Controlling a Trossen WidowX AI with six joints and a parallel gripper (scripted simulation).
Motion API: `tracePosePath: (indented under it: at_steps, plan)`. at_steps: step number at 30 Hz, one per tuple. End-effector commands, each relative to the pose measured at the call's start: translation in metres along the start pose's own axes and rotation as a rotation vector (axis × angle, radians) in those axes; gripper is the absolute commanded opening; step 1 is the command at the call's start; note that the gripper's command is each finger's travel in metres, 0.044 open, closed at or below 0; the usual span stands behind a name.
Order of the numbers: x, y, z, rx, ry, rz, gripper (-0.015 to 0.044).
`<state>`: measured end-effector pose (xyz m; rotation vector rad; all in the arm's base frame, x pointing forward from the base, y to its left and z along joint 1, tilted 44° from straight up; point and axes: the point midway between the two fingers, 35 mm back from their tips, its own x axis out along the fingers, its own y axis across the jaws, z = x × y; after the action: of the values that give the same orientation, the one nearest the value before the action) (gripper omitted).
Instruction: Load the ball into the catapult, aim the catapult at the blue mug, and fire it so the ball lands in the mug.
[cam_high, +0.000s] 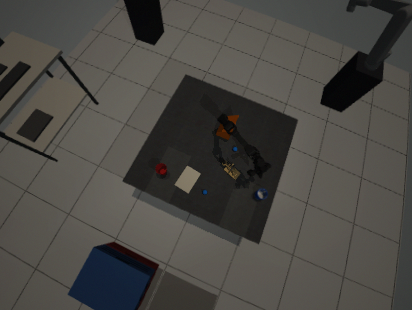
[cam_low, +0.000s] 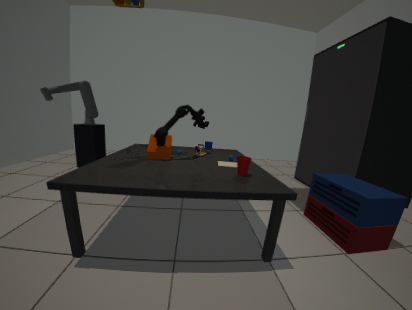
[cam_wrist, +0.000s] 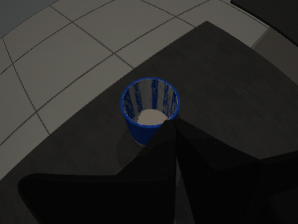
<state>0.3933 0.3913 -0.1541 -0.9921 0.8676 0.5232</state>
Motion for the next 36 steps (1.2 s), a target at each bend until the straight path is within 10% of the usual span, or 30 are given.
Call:
tracePosePath:
  at_steps: [1,36]
  plan:
    - [-0.003,-0.003,-0.023,0.073,0.063,-0.043,0.0]
    - [-0.133,-0.078,-0.259,0.782,0.153,-0.848,0.0]
